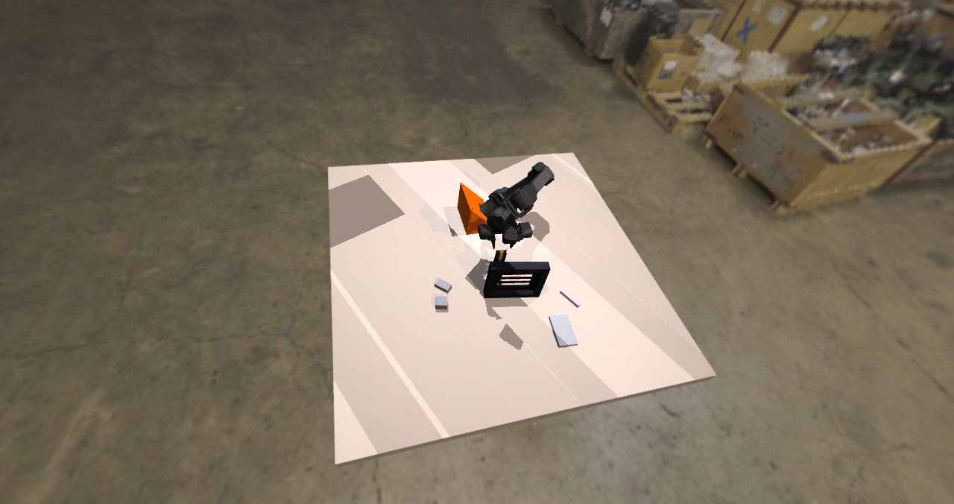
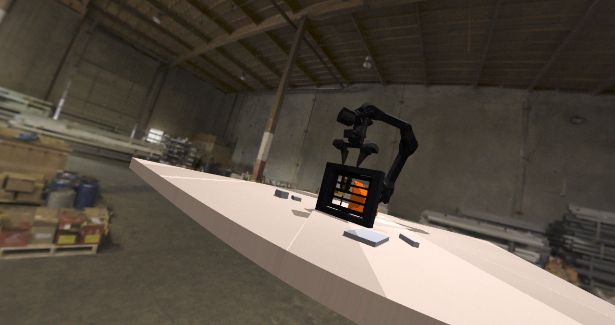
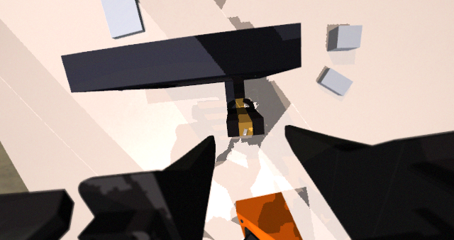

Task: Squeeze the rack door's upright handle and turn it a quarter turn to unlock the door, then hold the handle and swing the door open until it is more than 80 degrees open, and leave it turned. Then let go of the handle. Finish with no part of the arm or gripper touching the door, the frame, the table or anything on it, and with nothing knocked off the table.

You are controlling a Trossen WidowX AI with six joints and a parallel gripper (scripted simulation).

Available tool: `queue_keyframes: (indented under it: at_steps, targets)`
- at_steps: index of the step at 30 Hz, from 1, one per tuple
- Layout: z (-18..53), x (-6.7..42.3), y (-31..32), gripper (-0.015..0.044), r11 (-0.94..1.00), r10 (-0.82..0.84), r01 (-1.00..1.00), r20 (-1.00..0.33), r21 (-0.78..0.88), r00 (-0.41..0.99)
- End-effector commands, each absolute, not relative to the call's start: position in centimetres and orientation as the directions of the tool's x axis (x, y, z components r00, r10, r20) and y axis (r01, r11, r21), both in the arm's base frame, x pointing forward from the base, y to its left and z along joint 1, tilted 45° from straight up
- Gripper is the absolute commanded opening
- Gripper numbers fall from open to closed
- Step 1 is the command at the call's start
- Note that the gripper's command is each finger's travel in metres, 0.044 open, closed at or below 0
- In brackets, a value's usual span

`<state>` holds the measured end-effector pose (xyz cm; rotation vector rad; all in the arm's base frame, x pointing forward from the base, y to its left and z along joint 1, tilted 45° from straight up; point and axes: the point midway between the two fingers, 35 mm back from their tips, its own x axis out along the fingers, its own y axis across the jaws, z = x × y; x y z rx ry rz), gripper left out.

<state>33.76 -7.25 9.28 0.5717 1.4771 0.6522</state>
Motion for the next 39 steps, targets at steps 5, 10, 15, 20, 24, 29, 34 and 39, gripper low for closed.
queue_keyframes:
  at_steps: [5, 10, 15, 20, 24, 29, 34, 39]
  targets:
    - [9.2, 33.8, -7.1, 0.0297, 0.688, 0.725, -0.033, -0.689, 0.725, -0.025]
    - [8.6, 33.8, -6.6, 0.0297, 0.692, 0.720, -0.029, -0.692, 0.721, -0.039]
    - [8.0, 33.7, -6.0, 0.0297, 0.696, 0.716, -0.025, -0.696, 0.718, -0.055]
    - [7.5, 33.7, -5.4, 0.0297, 0.700, 0.711, -0.022, -0.699, 0.714, -0.069]
    - [7.0, 33.7, -4.9, 0.0297, 0.703, 0.707, -0.019, -0.702, 0.711, -0.081]
    - [6.4, 33.6, -4.4, 0.0297, 0.708, 0.702, -0.016, -0.706, 0.706, -0.095]
    - [5.9, 33.5, -3.8, 0.0297, 0.713, 0.696, -0.014, -0.710, 0.701, -0.109]
    - [5.3, 33.4, -3.2, 0.0297, 0.718, 0.690, -0.011, -0.714, 0.696, -0.123]
